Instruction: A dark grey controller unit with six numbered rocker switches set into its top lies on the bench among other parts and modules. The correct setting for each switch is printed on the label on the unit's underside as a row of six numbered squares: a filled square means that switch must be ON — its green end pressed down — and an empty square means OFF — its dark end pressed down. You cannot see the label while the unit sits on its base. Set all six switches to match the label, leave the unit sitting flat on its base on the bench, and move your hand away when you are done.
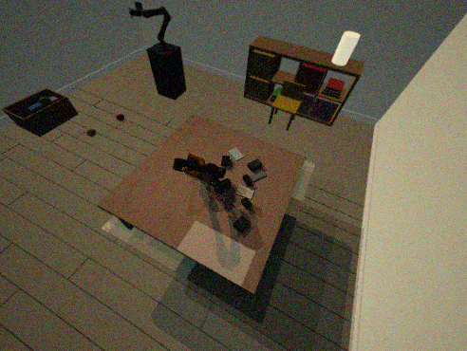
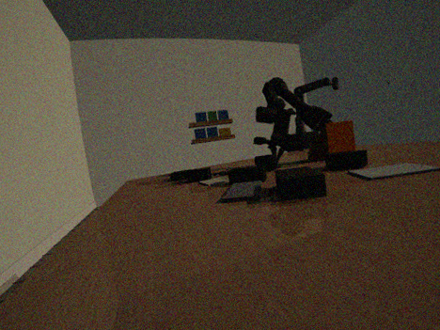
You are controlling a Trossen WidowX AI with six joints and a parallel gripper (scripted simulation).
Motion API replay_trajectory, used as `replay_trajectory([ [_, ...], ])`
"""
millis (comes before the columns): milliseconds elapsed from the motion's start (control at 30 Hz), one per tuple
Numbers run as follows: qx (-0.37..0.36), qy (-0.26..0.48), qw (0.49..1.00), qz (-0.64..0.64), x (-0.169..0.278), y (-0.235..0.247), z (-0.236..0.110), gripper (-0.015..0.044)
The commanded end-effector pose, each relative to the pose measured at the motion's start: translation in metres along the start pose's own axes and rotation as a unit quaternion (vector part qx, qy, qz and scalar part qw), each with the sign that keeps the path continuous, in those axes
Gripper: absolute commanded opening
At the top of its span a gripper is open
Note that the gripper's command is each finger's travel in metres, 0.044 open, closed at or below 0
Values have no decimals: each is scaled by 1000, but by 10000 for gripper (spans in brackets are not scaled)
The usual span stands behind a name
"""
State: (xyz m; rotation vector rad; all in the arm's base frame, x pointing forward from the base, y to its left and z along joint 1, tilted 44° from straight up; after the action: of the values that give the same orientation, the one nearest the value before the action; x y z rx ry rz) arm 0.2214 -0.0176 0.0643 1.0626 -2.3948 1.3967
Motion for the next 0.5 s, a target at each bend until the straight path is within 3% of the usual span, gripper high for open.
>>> replay_trajectory([
  [0, 5, -2, 1000, 11, -4, -9, 1, 0],
  [467, 5, -2, 1000, 11, -7, -17, 4, 0],
])
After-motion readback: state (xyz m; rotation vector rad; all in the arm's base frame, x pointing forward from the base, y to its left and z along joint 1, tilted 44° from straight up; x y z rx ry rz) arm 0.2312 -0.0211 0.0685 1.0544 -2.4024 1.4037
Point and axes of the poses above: the point midway between the two fingers, 35 mm back from their tips, its own z axis out along the fingers, its own y axis across the jaws, x = y × z, the point moved 10 cm from there along -z, back along the fingers, and after that the axes turned 3 degrees about z, right-handed, at the moved point
